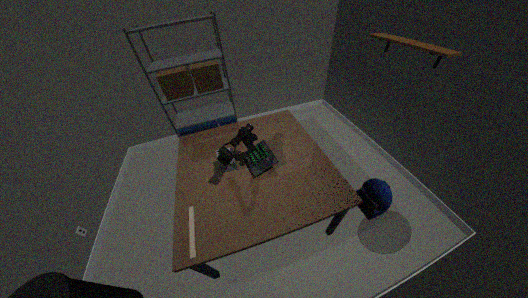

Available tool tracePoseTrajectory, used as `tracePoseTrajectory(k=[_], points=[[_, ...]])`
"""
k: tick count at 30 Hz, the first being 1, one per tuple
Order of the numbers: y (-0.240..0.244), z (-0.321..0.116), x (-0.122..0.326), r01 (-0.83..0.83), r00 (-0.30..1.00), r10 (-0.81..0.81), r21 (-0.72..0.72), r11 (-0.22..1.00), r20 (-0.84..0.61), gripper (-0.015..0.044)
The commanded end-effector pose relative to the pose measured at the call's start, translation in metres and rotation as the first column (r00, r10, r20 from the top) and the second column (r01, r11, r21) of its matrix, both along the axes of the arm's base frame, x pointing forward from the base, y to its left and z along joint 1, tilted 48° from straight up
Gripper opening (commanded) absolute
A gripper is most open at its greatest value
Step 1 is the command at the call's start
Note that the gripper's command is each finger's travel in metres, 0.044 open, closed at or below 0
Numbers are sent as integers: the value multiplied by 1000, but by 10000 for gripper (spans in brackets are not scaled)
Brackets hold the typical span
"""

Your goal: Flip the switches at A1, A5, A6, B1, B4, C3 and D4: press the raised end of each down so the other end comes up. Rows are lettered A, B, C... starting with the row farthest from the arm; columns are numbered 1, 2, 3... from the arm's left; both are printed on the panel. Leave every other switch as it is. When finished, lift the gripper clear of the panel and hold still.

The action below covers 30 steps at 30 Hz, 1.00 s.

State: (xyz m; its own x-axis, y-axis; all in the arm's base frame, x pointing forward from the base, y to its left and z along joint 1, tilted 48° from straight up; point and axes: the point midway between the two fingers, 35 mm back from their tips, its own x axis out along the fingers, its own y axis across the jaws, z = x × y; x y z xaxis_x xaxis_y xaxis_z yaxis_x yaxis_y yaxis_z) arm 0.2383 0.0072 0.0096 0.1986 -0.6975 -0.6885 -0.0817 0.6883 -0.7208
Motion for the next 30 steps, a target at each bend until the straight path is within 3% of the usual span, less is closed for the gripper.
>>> tracePoseTrajectory(k=[1, 7, 30], points=[[-6, 8, -13, 10, 1000, -10, 3, 1000, 1, 0], [-29, 18, -56, 10, 1000, -10, 1, 1000, -2, 0], [-66, -17, -47, -9, 1000, 9, 0, 1000, 17, 0]])
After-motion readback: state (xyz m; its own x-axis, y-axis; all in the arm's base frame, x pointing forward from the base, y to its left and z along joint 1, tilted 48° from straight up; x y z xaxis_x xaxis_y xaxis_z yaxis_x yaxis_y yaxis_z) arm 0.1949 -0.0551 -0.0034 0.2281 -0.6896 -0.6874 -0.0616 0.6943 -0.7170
